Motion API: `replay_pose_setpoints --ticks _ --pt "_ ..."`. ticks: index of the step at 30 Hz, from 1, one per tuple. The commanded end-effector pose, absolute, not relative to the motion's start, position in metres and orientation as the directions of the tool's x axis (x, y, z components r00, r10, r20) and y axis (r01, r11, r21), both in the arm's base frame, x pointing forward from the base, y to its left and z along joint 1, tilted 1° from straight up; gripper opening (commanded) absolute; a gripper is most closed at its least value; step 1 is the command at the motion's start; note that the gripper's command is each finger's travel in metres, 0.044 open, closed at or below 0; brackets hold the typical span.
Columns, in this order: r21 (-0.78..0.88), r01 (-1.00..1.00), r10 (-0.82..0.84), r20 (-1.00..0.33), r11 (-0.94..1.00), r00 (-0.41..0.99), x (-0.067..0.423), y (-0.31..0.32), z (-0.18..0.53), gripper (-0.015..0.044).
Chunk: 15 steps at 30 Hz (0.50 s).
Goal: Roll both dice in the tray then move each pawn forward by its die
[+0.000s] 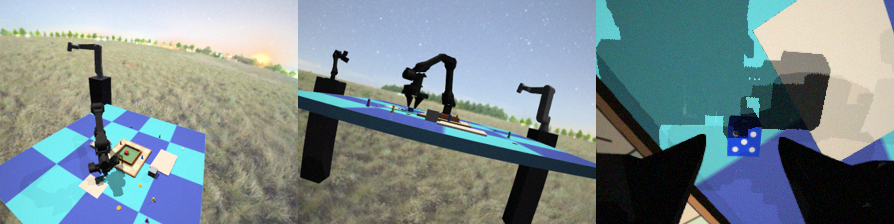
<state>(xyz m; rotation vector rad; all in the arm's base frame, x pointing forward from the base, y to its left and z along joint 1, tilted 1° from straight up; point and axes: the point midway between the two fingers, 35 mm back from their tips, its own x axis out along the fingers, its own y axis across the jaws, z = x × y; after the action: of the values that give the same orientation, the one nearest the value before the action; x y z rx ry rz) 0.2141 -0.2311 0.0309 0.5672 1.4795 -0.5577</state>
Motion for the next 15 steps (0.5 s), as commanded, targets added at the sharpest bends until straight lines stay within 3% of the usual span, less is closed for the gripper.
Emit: replay_pose_setpoints --ticks 1,8,15 --pt "0.009 0.657 -0.002 -1.000 0.753 0.017 0.2136 -0.2315 0.0235 0.0275" --pt "0.009 0.657 -0.002 -1.000 0.753 0.017 0.2132 -0.2315 0.0148 0.0275" --pt "0.009 0.657 -0.002 -1.000 0.753 0.017 0.2132 -0.2315 0.0148 0.0091"
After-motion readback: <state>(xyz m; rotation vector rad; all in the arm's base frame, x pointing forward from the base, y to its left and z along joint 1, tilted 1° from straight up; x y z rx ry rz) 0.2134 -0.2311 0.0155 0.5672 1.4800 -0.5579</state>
